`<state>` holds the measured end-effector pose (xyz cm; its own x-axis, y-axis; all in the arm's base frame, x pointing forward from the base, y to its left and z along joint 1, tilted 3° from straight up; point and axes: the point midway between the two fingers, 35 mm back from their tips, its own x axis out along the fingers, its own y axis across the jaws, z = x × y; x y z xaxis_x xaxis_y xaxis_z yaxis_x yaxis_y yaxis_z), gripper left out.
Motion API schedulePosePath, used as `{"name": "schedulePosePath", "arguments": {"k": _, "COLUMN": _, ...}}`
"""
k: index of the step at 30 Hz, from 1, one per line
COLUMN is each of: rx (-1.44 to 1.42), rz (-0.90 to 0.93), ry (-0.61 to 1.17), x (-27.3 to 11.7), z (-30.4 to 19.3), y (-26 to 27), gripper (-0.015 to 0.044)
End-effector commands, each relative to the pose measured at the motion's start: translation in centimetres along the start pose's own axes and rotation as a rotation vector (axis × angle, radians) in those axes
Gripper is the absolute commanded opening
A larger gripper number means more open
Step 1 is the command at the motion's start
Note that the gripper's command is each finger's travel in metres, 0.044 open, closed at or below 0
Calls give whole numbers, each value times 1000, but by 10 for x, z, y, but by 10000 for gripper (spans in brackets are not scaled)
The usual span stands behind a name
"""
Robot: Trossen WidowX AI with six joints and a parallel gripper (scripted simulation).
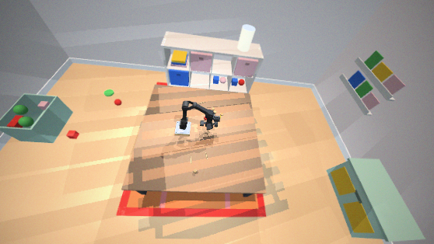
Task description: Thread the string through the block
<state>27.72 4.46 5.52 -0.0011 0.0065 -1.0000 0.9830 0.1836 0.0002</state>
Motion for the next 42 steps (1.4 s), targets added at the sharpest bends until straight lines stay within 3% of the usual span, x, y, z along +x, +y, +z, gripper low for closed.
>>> {"name": "schedulePosePath", "arguments": {"k": 1, "rx": -145, "rz": -6, "ry": 1, "x": 1, "z": -2, "y": 3, "gripper": 0}}
{"name": "schedulePosePath", "arguments": {"k": 42, "rx": -1654, "rz": -6, "ry": 3, "x": -1, "z": -25, "y": 34, "gripper": 0}}
